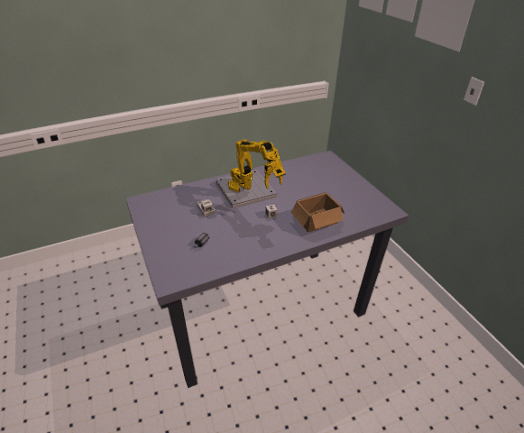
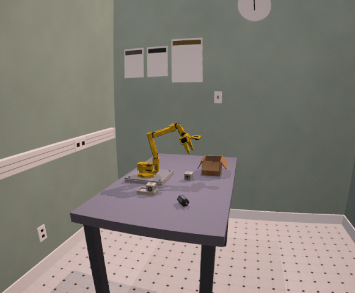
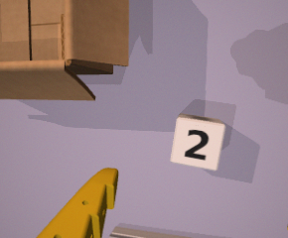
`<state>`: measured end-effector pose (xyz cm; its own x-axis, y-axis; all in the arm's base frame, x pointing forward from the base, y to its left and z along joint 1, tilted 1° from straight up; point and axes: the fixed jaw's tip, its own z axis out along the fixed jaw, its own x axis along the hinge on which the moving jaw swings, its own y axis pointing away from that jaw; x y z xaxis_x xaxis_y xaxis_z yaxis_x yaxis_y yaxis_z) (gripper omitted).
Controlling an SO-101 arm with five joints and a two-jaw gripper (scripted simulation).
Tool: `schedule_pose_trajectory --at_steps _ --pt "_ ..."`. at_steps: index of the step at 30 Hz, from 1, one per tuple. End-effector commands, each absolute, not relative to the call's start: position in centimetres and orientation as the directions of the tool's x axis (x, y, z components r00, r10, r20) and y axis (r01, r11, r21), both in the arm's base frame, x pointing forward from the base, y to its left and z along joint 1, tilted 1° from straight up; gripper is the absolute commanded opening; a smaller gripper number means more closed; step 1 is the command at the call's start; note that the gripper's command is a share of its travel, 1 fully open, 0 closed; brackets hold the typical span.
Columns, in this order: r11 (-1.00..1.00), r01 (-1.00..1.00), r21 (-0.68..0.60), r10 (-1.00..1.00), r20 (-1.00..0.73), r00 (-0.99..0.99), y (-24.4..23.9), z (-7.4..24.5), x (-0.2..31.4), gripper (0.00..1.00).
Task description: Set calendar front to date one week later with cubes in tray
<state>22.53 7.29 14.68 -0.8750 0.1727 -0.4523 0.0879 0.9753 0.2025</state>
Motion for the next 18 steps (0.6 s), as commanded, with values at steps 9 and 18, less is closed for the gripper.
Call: schedule_pose_trajectory --at_steps 9,18 --pt "0.976 0.099 0.194 0.173 -0.417 -0.893 7.6 13.8 22.8 0.35" --pt "0.985 0.129 0.113 0.153 -0.242 -0.958 7.6 9.4 22.8 0.35"
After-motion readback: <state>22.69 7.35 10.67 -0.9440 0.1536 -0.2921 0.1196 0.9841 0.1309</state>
